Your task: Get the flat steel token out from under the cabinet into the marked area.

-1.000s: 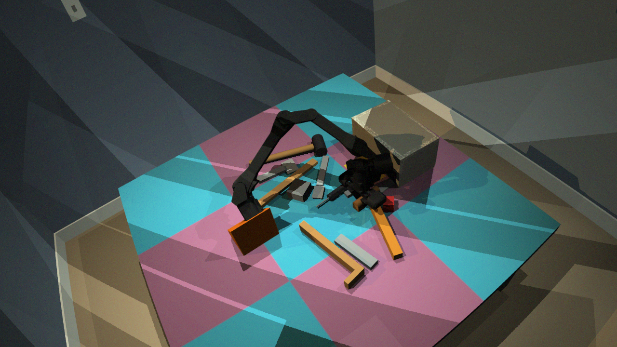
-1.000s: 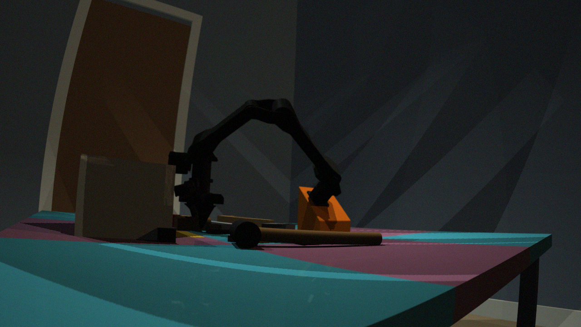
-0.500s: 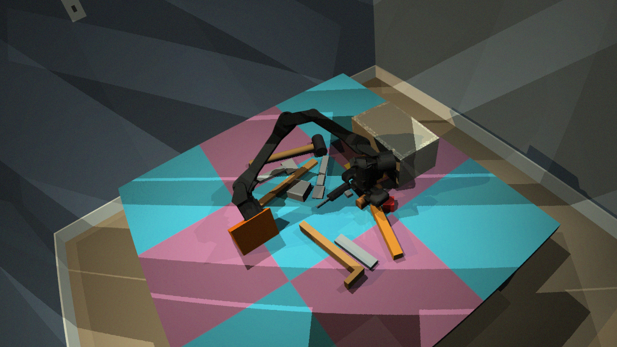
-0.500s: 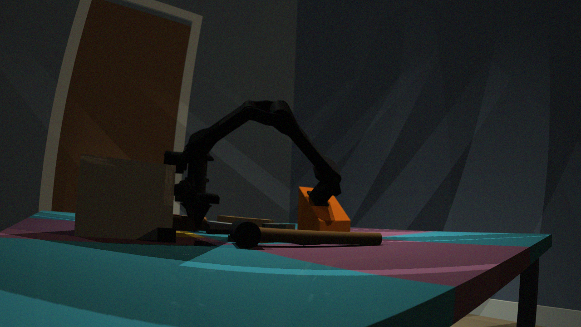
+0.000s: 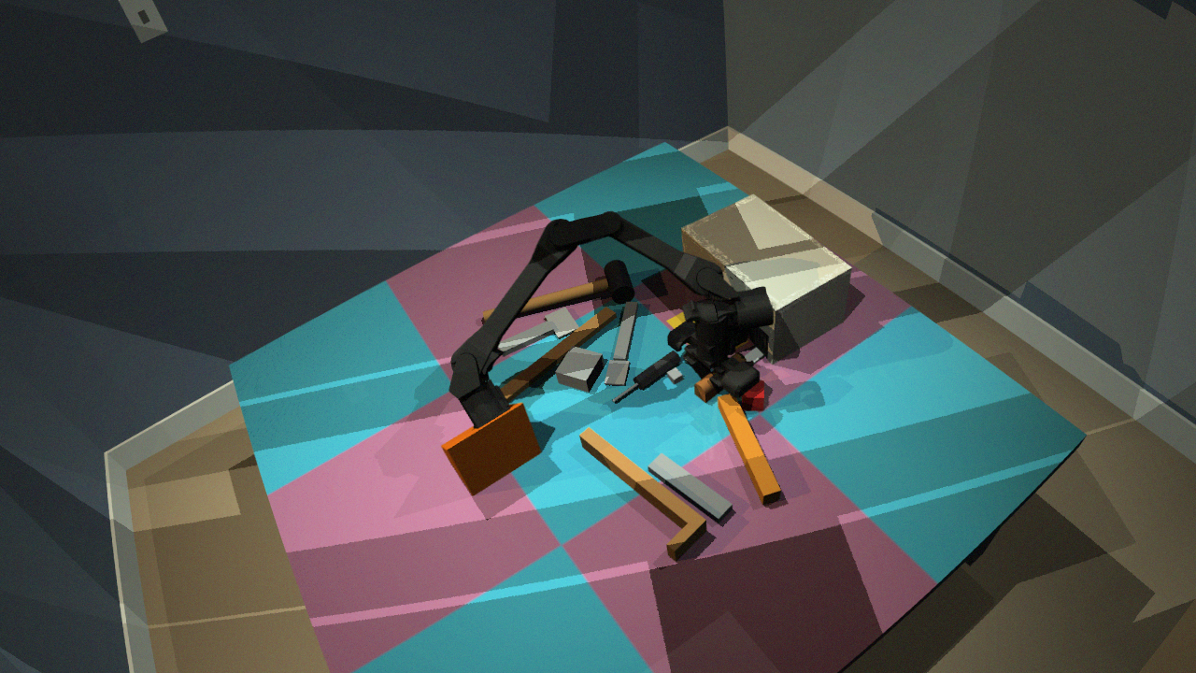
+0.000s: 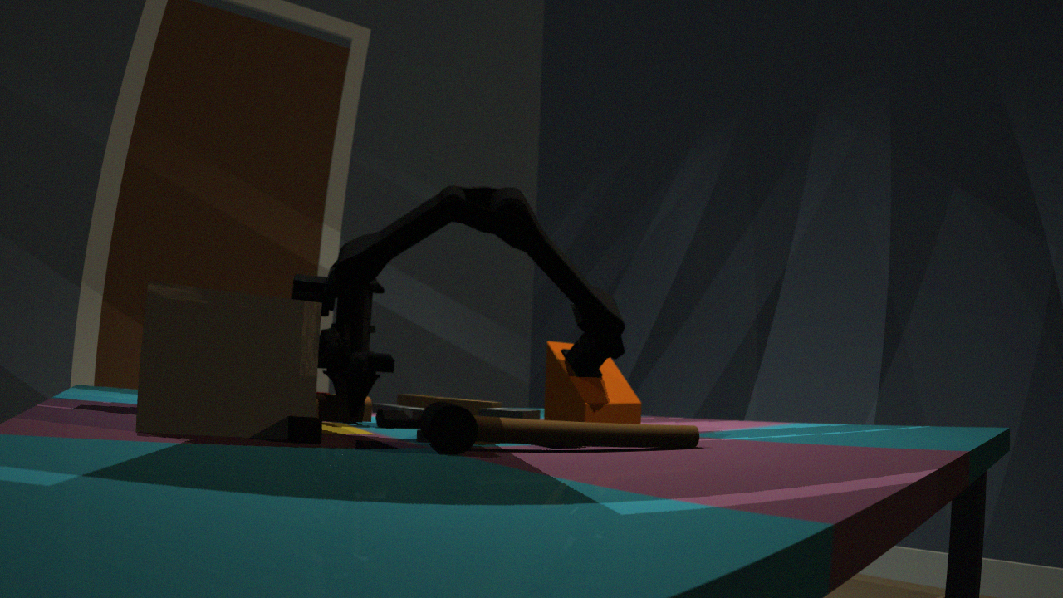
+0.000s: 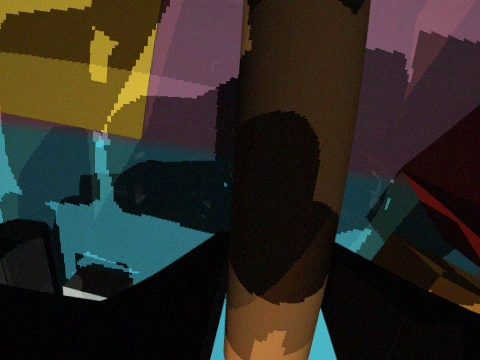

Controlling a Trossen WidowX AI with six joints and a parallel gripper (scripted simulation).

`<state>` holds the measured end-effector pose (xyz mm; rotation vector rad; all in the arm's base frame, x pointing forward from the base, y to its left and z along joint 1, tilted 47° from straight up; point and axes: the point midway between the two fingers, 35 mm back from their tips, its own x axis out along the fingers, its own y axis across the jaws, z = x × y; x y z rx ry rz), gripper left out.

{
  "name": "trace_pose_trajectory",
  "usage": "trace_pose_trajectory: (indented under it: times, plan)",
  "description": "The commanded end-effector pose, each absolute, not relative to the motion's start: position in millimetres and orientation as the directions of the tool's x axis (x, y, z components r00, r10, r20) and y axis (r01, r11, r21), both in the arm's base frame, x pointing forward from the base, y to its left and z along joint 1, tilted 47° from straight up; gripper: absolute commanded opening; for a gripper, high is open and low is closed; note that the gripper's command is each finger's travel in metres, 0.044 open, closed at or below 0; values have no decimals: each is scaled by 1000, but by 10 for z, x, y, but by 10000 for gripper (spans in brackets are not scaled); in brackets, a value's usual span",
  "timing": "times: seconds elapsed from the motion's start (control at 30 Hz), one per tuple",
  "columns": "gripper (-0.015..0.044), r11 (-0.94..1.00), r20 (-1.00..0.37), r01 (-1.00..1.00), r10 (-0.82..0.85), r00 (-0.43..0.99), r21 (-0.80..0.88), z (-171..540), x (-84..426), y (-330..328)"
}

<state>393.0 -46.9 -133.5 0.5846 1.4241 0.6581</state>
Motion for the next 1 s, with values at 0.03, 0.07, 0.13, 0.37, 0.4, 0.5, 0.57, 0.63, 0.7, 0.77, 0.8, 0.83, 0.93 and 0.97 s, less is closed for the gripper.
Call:
trace_pose_trajectory:
  times: [0.03,0.07,0.13,0.37,0.4,0.5,0.57,0.63,0.7,0.77,0.8,0.83,0.93,0.97]
  plan:
    - [0,695,-694,-63,719,36,717,-1328,3992,-468]
    - [0,695,-694,-63,719,36,717,-1327,4000,-467]
    - [0,695,-694,-63,719,36,717,-1325,4017,-466]
    - [0,694,-694,-63,719,36,717,-1317,4062,-456]
    - [0,694,-694,-63,719,36,717,-1312,4064,-449]
    - [0,694,-694,-63,719,36,717,-1290,4065,-422]
    - [0,694,-693,-63,720,36,717,-1268,4065,-398]
    - [0,694,-693,-63,720,36,717,-1249,4064,-379]
    - [0,694,-693,-63,720,36,717,-1235,4063,-365]
    - [0,694,-693,-63,720,35,717,-1220,4061,-349]
    - [0,694,-693,-63,720,35,717,-1211,4060,-341]
    - [0,694,-693,-63,720,35,718,-1203,4059,-332]
    - [0,694,-693,-63,720,35,718,-1178,4057,-307]
    - [0,693,-693,-63,720,35,718,-1170,4056,-298]
